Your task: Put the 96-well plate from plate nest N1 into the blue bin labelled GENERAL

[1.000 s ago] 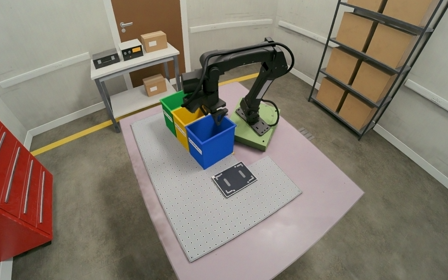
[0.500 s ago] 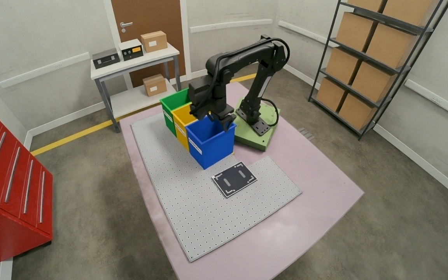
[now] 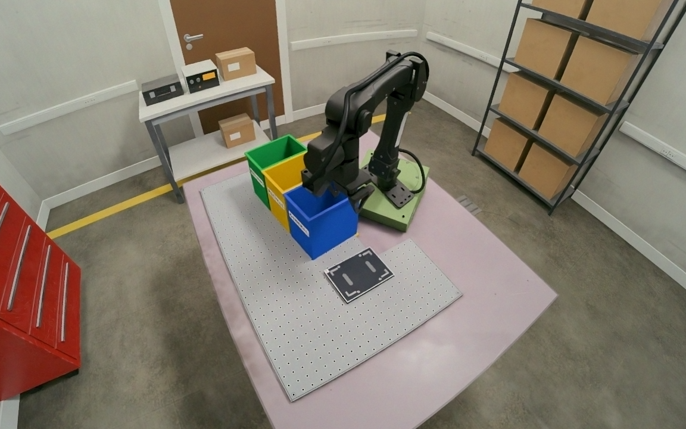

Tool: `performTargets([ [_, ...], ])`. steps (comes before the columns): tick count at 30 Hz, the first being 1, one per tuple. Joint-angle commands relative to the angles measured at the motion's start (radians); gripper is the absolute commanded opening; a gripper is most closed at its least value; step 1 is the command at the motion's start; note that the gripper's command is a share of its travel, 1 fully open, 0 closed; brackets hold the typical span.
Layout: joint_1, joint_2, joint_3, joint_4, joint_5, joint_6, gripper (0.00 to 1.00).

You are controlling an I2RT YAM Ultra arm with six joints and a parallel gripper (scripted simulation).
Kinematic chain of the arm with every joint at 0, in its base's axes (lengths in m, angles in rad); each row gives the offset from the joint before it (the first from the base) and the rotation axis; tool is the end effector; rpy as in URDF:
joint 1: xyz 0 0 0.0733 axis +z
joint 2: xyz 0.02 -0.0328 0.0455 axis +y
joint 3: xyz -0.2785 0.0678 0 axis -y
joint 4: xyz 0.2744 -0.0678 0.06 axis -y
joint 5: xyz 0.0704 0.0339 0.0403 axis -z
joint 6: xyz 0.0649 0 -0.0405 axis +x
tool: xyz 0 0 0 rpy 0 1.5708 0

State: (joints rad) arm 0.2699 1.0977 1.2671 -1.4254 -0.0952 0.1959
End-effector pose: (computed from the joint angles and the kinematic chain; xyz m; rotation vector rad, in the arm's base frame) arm 0.1861 0.0590 0.3437 -0.1269 2.8450 0.2363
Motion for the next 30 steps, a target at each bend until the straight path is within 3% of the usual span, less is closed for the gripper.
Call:
performTargets([
  [1, 0.046, -0.003, 0.050, 0.021, 0.040, 0.089, 0.82],
  [5, 0.126, 0.025, 0.067, 0.025, 0.067, 0.164, 0.82],
  [13, 0.125, -0.007, 0.069, 0.008, 0.080, 0.174, 0.82],
  [30, 0.126, -0.007, 0.069, 0.007, 0.078, 0.171, 0.82],
])
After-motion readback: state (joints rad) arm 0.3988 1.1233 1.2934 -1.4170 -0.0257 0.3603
